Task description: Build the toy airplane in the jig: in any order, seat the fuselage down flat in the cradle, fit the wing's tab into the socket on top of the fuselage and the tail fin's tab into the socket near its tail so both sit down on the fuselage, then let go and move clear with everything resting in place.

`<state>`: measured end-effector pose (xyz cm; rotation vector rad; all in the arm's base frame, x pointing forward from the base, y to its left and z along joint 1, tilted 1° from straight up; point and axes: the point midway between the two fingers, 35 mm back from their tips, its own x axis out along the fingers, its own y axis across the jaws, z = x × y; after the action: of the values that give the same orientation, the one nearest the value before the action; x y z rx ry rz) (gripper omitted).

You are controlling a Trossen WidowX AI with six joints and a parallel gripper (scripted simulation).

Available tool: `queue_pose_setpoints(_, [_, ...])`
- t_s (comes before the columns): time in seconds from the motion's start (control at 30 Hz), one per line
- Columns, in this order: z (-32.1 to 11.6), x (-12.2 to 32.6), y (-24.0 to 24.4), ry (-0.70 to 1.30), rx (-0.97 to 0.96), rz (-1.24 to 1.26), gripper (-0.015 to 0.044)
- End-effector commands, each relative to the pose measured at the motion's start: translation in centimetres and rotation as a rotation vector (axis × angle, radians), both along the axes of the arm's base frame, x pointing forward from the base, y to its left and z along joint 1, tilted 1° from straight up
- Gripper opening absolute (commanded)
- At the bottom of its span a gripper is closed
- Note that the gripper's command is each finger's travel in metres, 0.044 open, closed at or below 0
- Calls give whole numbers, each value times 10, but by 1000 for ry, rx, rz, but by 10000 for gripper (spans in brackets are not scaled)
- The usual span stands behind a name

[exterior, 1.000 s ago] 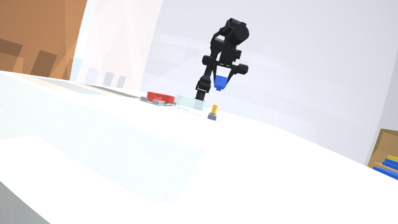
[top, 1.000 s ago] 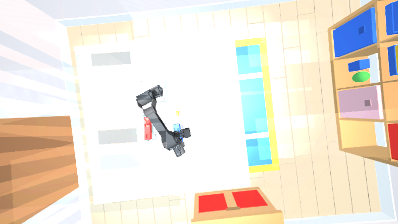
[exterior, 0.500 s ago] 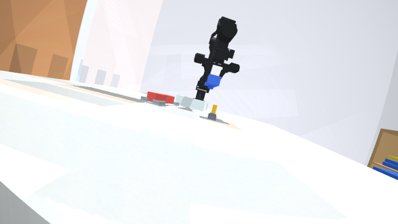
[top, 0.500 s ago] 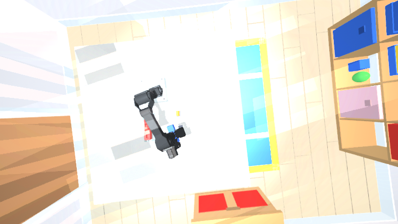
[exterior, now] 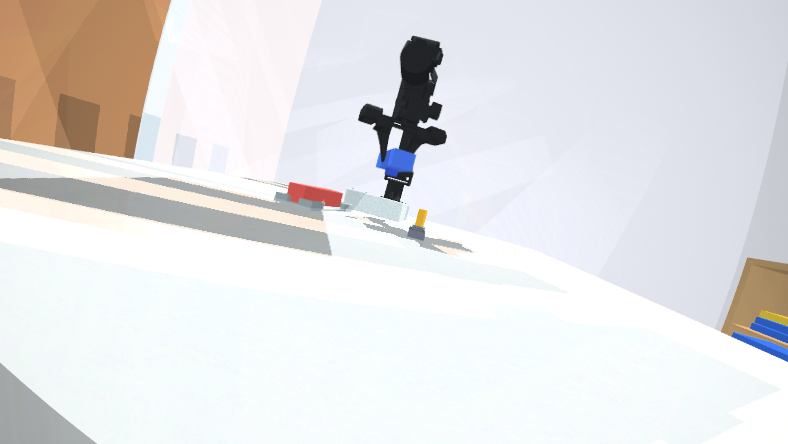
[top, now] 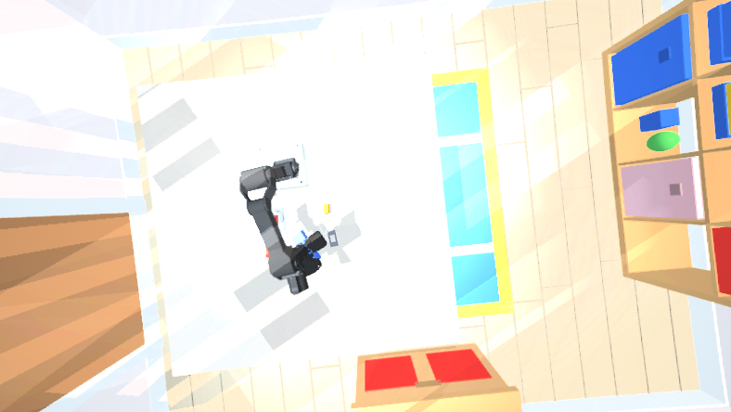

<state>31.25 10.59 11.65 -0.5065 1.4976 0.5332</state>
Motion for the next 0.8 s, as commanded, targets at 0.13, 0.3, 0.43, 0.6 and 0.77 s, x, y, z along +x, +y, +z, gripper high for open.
queue_pose_setpoints(0.13, [-2,2,-27,-15,0,131,0])
queue_pose_setpoints(0.3, [-5,2,-43,-16,-3,211,0])
queue_pose_setpoints(0.43, [-7,2,-56,-17,-5,276,0])
queue_pose_setpoints(0.6, [-10,0,-72,-18,-7,357,0])
queue_pose_setpoints(0.77, [-13,-2,-88,-18,-11,427,0])
